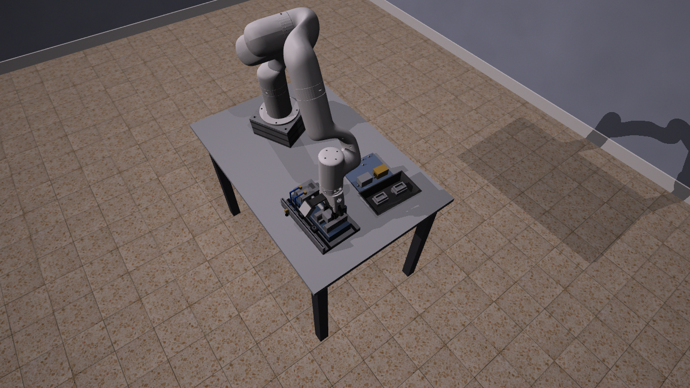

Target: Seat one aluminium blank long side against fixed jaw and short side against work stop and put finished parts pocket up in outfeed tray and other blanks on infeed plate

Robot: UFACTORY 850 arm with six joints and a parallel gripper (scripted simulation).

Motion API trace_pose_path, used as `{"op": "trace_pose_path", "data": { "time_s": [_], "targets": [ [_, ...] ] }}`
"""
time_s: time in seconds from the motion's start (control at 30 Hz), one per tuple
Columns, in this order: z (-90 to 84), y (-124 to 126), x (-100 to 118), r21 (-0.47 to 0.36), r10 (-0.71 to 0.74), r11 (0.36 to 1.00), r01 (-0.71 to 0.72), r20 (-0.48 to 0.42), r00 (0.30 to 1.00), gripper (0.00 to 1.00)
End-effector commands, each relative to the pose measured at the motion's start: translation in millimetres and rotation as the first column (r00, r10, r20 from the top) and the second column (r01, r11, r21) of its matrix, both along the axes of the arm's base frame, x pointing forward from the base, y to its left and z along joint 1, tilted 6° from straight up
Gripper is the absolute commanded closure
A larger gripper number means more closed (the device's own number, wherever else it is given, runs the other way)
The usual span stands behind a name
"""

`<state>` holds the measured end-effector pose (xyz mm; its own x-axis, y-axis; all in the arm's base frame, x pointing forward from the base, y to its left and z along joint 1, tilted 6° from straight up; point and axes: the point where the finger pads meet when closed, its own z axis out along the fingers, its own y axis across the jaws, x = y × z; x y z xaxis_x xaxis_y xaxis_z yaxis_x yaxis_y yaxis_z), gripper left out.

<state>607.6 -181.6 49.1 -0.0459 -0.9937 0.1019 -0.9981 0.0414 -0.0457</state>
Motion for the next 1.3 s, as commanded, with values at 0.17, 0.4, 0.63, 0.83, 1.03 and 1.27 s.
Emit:
{"op": "trace_pose_path", "data": {
  "time_s": [0.17, 0.4, 0.63, 0.83, 1.03, 1.27],
  "targets": [
    [0.2, -0.3, 1.0, -0.001, 0.0, 1.0, 0.0, 0.002, 1.0, 1.0],
    [-0.8, -0.4, 1.0, -0.001, 0.0, 1.0, 0.0, 0.002, 1.0, 1.0],
    [-1.0, -0.4, 1.1, -0.001, 0.0, 1.0, 0.0, 0.002, 1.0, 1.0],
    [-1.1, -0.4, 1.1, -0.001, 0.0, 1.0, 0.0, 0.002, 1.0, 1.0],
    [-1.1, -0.4, 1.1, -0.001, 0.0, 1.0, 0.0, 0.002, 1.0, 1.0],
    [-1.1, -0.4, 1.1, -0.001, 0.0, 1.0, 0.0, 0.002, 1.0, 0.31]
  ]
}}
